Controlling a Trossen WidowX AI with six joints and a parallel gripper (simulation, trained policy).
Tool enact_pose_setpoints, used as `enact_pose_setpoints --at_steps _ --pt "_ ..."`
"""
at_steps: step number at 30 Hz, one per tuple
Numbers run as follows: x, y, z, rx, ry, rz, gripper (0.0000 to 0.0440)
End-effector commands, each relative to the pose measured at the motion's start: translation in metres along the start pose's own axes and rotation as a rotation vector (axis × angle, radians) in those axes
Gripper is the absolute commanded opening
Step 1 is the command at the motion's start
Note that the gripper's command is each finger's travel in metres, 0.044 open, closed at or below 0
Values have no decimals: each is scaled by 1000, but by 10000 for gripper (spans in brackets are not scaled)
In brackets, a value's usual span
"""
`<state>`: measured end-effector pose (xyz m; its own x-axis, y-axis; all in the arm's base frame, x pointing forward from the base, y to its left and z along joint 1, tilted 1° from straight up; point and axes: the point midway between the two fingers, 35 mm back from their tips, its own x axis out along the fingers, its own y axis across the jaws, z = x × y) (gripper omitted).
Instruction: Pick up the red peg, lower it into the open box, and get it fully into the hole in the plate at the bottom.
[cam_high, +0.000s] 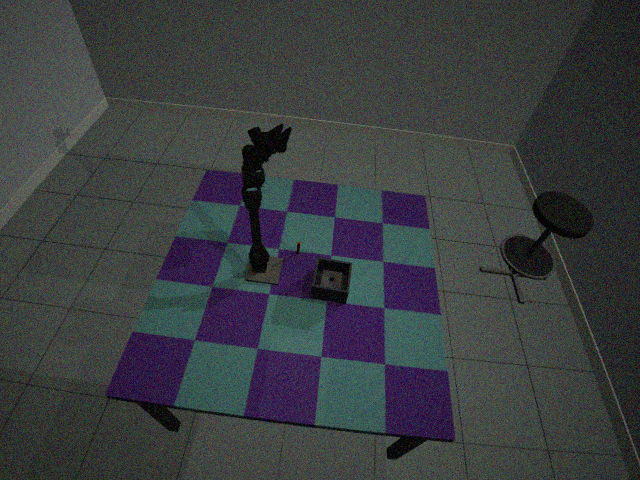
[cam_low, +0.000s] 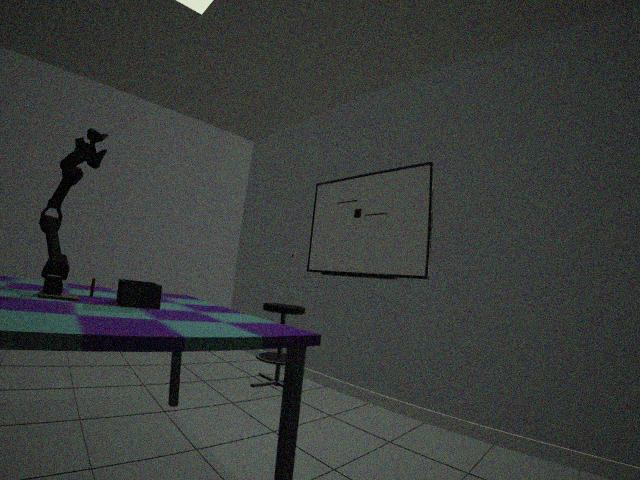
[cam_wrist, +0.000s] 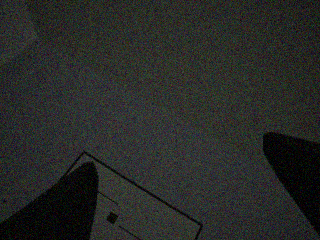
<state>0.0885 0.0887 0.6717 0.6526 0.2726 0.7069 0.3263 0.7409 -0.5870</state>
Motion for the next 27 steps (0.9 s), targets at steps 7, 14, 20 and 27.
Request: enact_pose_setpoints --at_steps 7,14,20,27 --pt "-11 -18 -7 139 -51 -56 440" --pt "-20 -44 -34 361 -58 -148 440" --pt "-27 -58 -67 552 -33 -220 440" --pt "-33 -65 -116 767 31 -307 440"
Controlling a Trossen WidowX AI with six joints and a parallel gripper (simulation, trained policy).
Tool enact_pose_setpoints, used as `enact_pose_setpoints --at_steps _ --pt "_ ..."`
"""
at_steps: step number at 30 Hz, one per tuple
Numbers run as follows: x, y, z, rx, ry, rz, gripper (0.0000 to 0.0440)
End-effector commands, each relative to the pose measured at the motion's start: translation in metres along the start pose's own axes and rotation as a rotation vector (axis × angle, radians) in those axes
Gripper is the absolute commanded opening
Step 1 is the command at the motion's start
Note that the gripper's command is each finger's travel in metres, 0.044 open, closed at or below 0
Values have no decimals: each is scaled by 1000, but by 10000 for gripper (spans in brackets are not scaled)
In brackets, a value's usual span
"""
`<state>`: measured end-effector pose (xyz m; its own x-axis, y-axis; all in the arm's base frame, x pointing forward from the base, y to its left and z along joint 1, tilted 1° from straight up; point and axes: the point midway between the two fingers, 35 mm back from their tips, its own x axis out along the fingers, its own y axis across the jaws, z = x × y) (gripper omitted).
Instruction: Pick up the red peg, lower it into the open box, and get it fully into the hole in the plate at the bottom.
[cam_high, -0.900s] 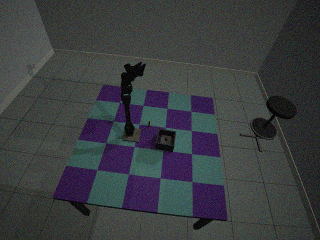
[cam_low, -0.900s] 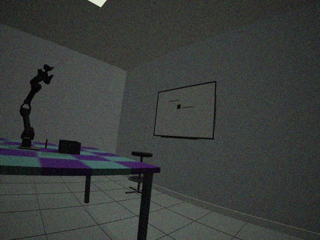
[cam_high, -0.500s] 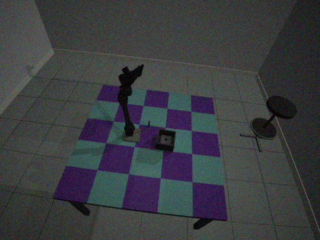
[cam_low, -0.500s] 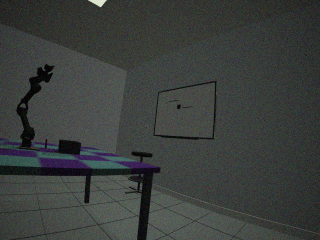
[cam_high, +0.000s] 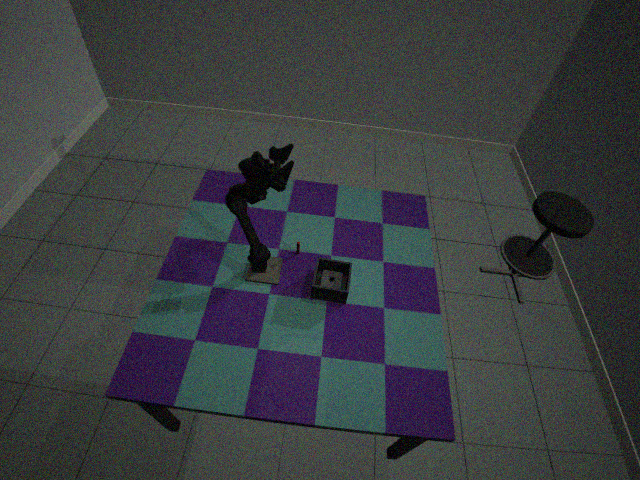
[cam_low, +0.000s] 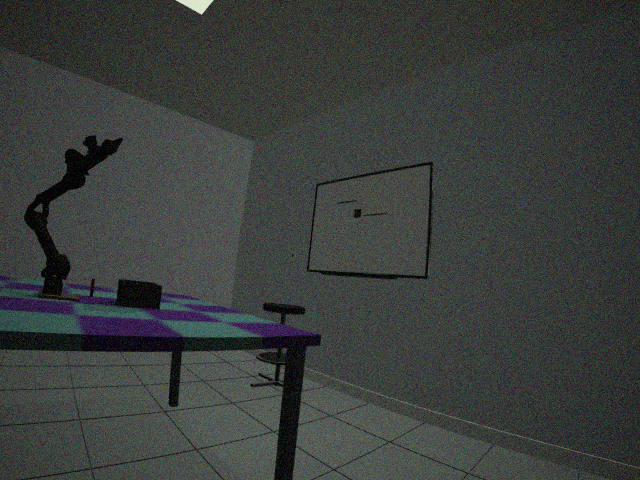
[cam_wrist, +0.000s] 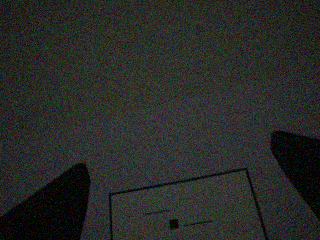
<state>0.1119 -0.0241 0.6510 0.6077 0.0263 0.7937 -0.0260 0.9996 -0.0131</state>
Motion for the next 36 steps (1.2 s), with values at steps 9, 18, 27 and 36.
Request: enact_pose_setpoints --at_steps 9,18,27,36 --pt "-4 -51 -79 318 160 -188 440" --pt "-17 -64 -155 523 350 -323 440" --pt "-43 -54 -233 681 589 -443 440" --pt "-83 -25 -300 789 862 -553 440"
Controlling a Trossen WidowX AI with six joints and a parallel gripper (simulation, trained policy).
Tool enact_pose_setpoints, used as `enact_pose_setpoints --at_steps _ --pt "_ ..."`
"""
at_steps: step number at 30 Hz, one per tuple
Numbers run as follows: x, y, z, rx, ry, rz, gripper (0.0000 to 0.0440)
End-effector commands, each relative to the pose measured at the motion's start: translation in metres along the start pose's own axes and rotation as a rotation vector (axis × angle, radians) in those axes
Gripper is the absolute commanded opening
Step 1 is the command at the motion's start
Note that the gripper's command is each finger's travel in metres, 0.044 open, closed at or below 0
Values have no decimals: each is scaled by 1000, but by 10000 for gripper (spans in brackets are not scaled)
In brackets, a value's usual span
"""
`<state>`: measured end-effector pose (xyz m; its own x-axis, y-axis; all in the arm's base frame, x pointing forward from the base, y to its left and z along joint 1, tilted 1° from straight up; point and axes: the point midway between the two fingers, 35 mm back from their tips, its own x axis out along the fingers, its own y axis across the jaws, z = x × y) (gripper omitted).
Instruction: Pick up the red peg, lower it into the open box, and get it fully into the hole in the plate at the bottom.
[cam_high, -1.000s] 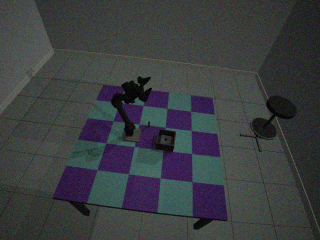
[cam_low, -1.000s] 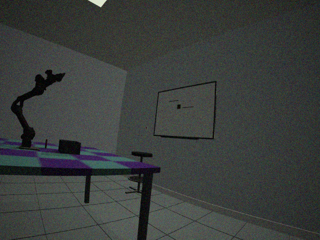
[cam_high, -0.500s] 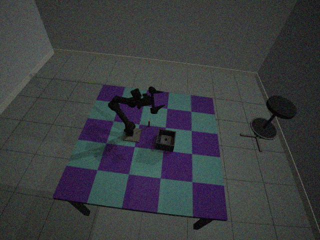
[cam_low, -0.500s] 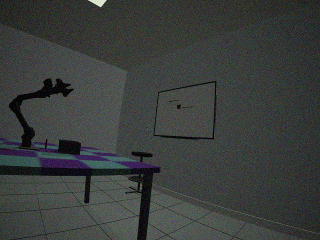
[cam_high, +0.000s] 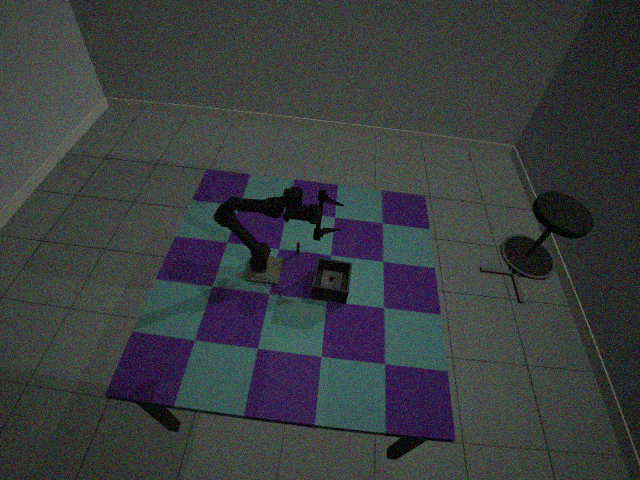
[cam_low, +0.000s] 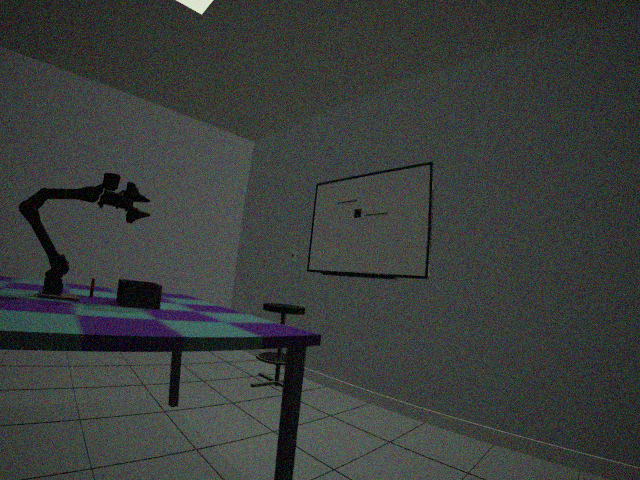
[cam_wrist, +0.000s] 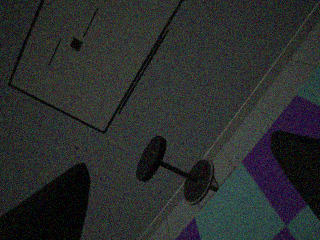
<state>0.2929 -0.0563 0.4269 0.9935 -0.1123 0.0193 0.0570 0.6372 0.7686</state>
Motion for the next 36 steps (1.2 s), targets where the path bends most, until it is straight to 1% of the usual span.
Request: enact_pose_setpoints --at_steps 1,8,16,27,36 --pt "7 -16 -31 35 100 -77 440" --pt "7 -41 -89 80 285 -223 440" --pt "-8 -68 -151 105 484 -409 440" --pt "-52 -103 -222 98 715 -705 440" --pt "-95 -129 -264 66 839 -953 440"
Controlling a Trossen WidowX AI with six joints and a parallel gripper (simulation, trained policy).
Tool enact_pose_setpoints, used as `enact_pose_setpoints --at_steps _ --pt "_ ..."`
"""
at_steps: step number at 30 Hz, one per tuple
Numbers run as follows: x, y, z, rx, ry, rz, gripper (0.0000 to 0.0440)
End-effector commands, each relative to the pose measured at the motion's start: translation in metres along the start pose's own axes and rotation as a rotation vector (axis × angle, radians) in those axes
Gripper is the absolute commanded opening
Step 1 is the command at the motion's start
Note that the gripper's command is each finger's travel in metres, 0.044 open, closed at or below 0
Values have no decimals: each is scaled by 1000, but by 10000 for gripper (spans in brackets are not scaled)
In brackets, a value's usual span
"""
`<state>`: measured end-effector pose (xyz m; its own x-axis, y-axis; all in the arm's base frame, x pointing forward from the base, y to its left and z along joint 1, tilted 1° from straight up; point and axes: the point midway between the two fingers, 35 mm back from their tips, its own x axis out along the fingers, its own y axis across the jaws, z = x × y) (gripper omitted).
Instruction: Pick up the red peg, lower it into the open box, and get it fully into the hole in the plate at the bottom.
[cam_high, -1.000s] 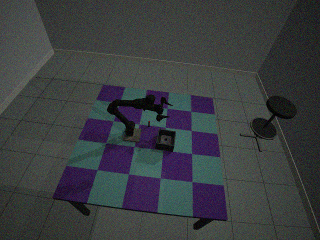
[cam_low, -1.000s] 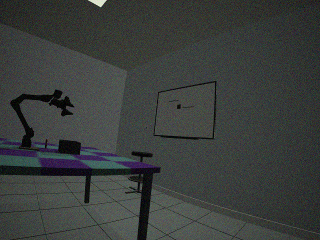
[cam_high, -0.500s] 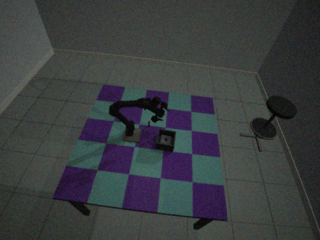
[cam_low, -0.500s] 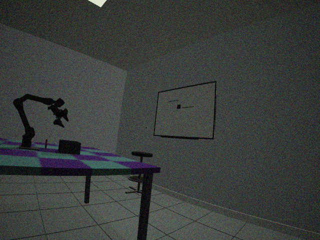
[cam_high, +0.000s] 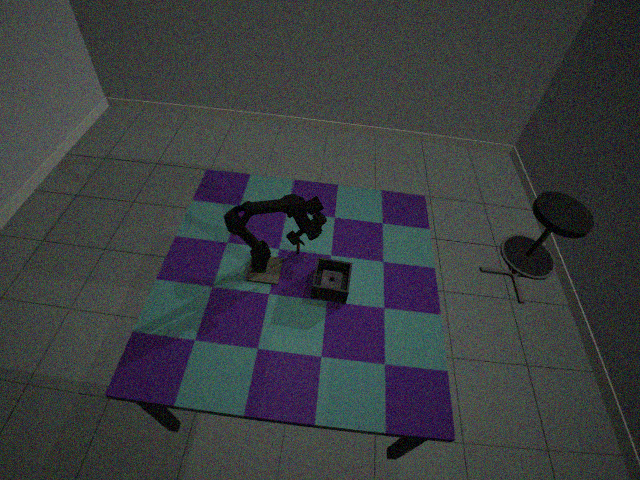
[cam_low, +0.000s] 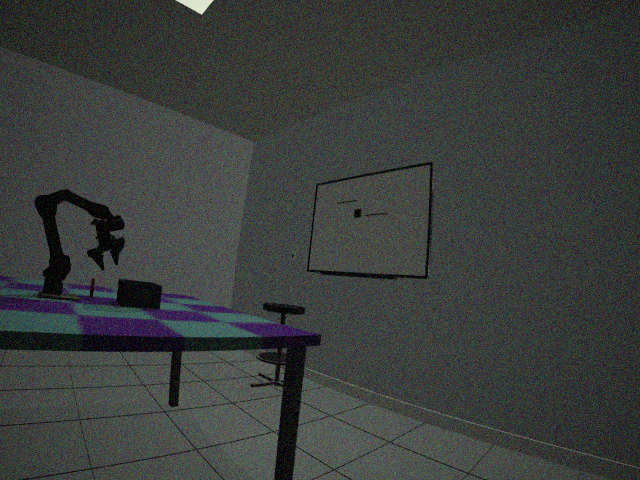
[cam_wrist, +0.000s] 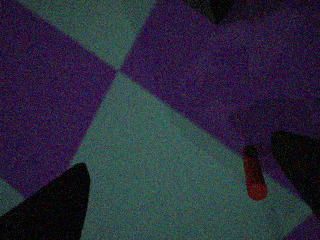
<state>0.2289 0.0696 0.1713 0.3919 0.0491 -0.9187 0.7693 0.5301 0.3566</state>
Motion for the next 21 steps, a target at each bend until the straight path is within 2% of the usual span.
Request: enact_pose_setpoints --at_steps 1,8,21 --pt "11 -15 -16 8 29 -97 440" --pt "32 -30 -36 14 59 -182 440" --pt "86 -48 -58 47 75 -191 436"
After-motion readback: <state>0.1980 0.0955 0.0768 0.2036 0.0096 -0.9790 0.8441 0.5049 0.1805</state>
